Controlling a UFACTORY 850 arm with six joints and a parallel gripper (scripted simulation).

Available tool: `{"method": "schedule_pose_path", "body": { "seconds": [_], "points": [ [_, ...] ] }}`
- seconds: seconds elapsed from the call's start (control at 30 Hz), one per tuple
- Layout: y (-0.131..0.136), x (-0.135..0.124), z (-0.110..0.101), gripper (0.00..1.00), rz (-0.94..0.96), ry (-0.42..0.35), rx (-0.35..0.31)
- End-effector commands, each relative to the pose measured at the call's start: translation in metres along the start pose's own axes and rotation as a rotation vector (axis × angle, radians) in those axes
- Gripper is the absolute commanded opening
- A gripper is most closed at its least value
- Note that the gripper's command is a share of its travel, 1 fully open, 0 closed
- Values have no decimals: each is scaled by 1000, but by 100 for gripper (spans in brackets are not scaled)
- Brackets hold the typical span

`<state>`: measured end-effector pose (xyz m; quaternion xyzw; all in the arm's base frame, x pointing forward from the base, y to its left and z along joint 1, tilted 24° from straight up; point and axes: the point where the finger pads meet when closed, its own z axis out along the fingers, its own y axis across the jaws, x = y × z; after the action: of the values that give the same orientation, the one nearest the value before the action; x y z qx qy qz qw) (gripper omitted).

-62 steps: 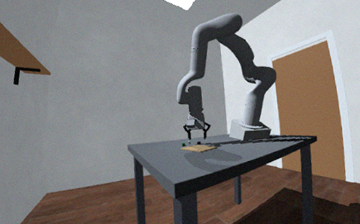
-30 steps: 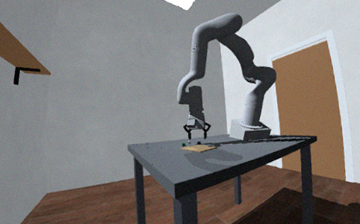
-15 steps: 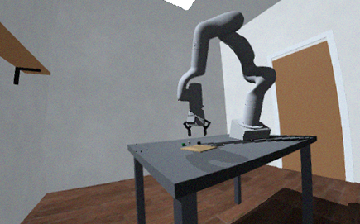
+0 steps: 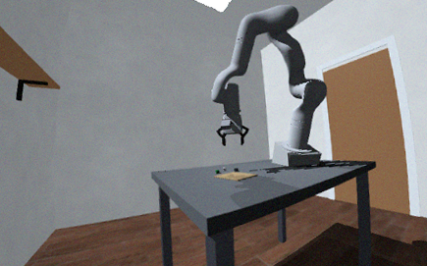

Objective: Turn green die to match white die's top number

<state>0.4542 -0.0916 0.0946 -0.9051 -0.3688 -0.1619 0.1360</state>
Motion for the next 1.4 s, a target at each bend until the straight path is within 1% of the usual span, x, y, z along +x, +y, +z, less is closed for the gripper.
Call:
{"method": "schedule_pose_path", "body": {
  "seconds": [0.0, 0.27, 0.3, 0.37, 0.67, 0.77, 0.8, 0.83, 1.37],
  "points": [
    [0, 1, -11, 100, 2, -6, 11],
    [1, 1, -11, 100, -5, -5, 11],
    [7, 3, -11, 100, -41, -5, 11],
    [28, 10, -8, 100, -181, -3, 11],
    [66, 21, -3, 100, -441, -2, 12],
    [67, 21, -3, 100, -443, -2, 12],
    [78, 23, -1, 100, -518, -3, 12],
    [83, 25, 0, 100, -555, -3, 12],
    [84, 25, 0, 100, -561, -3, 12]
  ]
}}
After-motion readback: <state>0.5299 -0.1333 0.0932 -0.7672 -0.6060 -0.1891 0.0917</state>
